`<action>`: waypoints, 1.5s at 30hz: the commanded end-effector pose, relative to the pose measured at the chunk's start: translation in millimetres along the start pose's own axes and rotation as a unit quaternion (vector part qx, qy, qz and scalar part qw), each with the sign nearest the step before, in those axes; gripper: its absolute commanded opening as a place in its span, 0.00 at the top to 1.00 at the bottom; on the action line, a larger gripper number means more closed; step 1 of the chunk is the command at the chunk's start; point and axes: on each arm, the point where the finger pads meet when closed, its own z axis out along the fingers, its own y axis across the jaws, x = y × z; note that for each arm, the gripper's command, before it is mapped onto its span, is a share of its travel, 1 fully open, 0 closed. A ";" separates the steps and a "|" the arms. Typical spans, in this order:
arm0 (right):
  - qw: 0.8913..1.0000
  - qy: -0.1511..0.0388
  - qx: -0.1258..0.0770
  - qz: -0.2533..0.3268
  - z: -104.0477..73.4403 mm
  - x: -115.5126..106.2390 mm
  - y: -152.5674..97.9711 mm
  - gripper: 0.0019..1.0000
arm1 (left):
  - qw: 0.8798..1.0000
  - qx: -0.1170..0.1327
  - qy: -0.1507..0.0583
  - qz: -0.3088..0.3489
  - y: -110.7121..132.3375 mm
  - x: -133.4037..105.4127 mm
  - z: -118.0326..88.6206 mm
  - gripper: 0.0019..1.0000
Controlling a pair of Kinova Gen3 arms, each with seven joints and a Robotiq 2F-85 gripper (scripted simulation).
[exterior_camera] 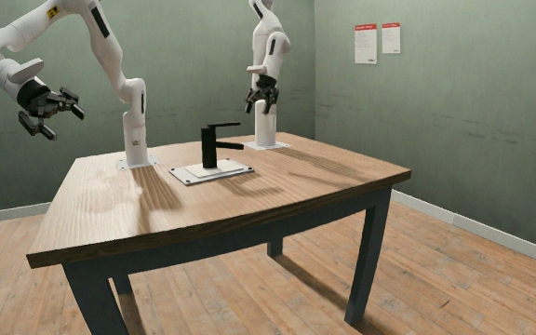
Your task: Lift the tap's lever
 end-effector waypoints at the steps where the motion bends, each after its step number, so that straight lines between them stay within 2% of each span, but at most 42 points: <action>1: 1.000 0.000 -0.001 -0.001 -0.6 0.9 -0.1 0.00 | 1.000 0.000 0.000 0.000 -0.3 0.3 -0.2 0.00; 20: 1.000 0.000 -0.001 -0.001 -0.8 0.6 -0.1 0.00 | 1.000 0.000 0.000 0.000 -0.3 0.3 -0.2 0.00; 27: 1.000 -0.006 -0.007 -0.010 -7.5 -7.0 1.4 0.00 | 1.000 0.000 0.000 0.000 -0.3 0.3 -0.2 0.00; 36: 0.998 -0.027 -0.026 -0.041 -29.5 -32.3 5.3 0.00 | 1.000 0.000 0.000 0.000 -0.3 0.3 -0.2 0.00; 41: 0.994 -0.055 -0.047 -0.077 -56.3 -63.3 7.8 0.00 | 1.000 0.000 0.000 0.000 -0.3 0.3 -0.2 0.00; 45: 0.988 -0.086 -0.064 -0.114 -84.0 -95.4 7.9 0.00 | 1.000 0.000 0.000 0.000 -0.3 0.3 -0.2 0.00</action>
